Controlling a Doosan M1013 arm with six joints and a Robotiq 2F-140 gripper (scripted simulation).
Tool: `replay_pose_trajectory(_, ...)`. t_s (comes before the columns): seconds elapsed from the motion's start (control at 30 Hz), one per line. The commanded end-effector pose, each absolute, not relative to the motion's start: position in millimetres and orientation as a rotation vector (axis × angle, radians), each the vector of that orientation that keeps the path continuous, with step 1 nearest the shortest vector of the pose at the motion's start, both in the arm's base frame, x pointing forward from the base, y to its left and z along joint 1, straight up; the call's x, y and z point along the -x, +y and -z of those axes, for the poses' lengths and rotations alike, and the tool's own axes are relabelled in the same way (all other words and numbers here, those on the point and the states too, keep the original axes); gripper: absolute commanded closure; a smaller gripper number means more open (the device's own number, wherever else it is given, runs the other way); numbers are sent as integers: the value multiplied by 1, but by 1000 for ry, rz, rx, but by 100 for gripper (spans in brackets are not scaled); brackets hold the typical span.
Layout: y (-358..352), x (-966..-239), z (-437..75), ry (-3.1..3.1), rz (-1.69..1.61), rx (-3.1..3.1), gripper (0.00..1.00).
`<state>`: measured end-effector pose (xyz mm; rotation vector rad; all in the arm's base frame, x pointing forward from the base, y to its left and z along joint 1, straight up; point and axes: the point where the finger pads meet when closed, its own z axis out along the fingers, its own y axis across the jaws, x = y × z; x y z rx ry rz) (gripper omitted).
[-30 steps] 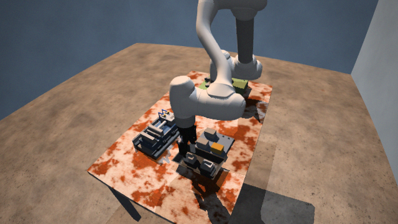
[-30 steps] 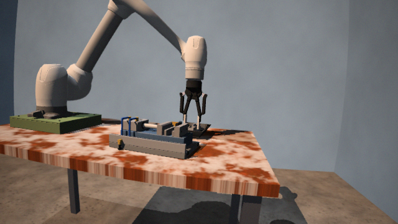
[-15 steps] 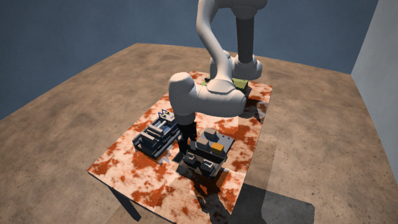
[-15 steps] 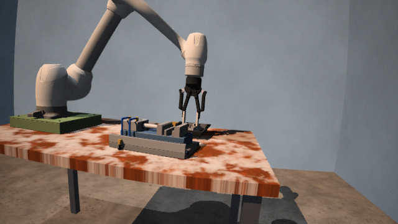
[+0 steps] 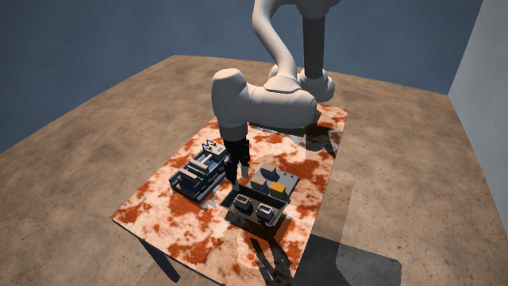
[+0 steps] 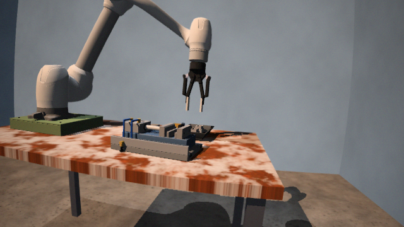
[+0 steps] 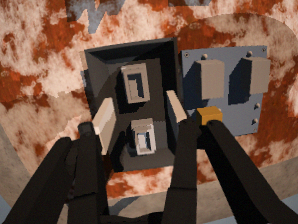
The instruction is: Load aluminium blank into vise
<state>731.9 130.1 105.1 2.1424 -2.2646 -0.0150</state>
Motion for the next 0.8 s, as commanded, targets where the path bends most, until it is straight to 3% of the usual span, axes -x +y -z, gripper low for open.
replay_pose_trajectory(0.0, 129, -737, -131, -2278, -4, -2154, 60)
replay_pose_trajectory(0.53, 129, -738, -158, -2278, -4, -2154, 60)
replay_pose_trajectory(0.57, 129, -738, -158, -2278, -4, -2154, 100)
replay_pose_trajectory(0.77, 129, -738, -158, -2278, -4, -2154, 100)
